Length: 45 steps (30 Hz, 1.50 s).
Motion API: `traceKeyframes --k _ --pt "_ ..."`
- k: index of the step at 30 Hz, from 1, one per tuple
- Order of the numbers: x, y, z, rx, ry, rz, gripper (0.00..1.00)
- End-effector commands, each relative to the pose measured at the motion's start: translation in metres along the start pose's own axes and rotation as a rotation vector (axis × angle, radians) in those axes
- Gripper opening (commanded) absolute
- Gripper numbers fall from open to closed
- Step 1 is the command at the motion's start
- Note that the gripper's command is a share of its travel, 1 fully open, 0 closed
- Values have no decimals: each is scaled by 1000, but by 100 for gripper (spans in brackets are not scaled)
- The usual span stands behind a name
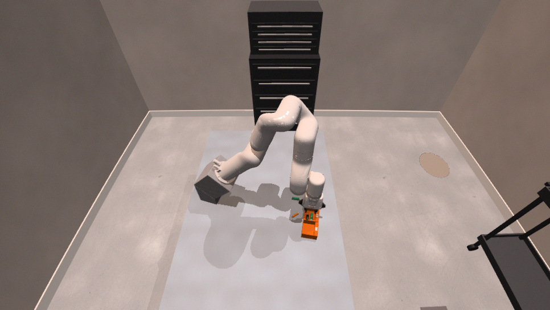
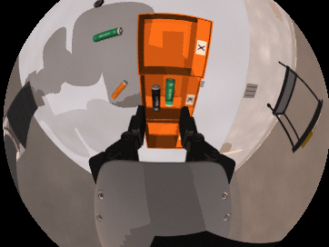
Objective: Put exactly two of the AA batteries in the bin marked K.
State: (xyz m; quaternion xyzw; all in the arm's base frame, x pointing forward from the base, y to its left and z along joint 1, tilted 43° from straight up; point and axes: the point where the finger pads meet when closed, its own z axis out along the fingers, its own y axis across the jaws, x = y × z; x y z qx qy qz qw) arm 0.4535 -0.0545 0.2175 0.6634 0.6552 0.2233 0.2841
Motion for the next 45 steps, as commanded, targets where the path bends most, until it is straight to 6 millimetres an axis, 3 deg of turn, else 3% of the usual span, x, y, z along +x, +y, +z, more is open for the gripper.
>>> traceKeyframes --k 1,34,45 --pt "0 2 -14 -6 0 0 100" --pt "0 2 -130 -6 0 0 100" --pt "0 2 -130 -6 0 0 100"
